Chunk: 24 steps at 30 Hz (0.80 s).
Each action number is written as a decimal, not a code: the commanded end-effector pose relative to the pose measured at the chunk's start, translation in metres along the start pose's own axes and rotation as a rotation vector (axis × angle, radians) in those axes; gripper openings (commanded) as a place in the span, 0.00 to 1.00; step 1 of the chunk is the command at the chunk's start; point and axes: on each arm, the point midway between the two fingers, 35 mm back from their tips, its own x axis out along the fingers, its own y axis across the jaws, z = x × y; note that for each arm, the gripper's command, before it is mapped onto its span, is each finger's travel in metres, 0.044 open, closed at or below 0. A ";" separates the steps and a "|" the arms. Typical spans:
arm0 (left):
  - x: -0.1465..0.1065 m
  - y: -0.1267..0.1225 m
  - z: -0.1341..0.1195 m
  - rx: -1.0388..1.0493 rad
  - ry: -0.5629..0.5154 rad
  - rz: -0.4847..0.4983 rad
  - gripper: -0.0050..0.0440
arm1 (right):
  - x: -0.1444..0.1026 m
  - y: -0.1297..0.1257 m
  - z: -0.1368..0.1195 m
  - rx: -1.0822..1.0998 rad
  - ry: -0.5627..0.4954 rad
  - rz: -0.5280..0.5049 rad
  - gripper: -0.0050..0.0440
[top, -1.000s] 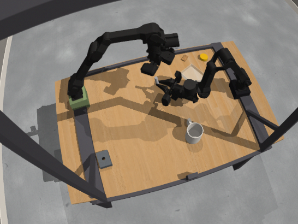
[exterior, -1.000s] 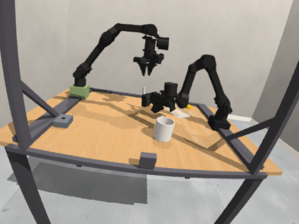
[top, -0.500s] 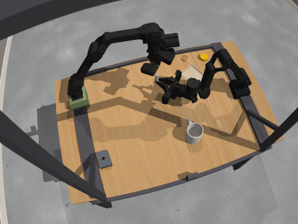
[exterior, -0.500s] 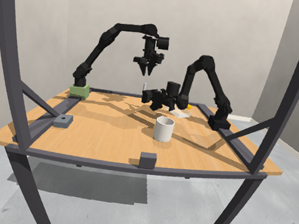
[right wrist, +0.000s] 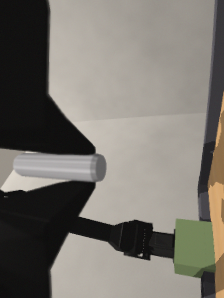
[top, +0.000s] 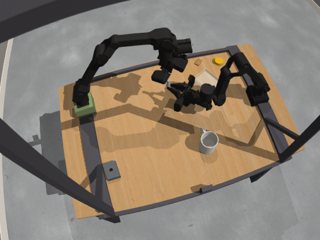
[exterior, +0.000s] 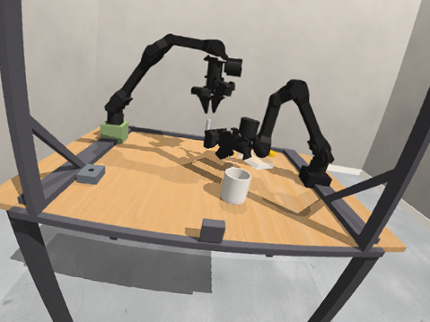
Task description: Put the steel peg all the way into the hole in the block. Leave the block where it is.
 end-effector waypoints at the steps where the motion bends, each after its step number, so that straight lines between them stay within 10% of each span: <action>1: -0.003 -0.001 0.000 0.002 -0.030 0.016 0.55 | 0.002 -0.002 -0.012 0.015 0.024 -0.001 0.00; 24: 0.035 -0.001 0.000 0.002 -0.020 0.009 0.55 | 0.002 -0.002 -0.012 0.015 0.024 -0.001 0.00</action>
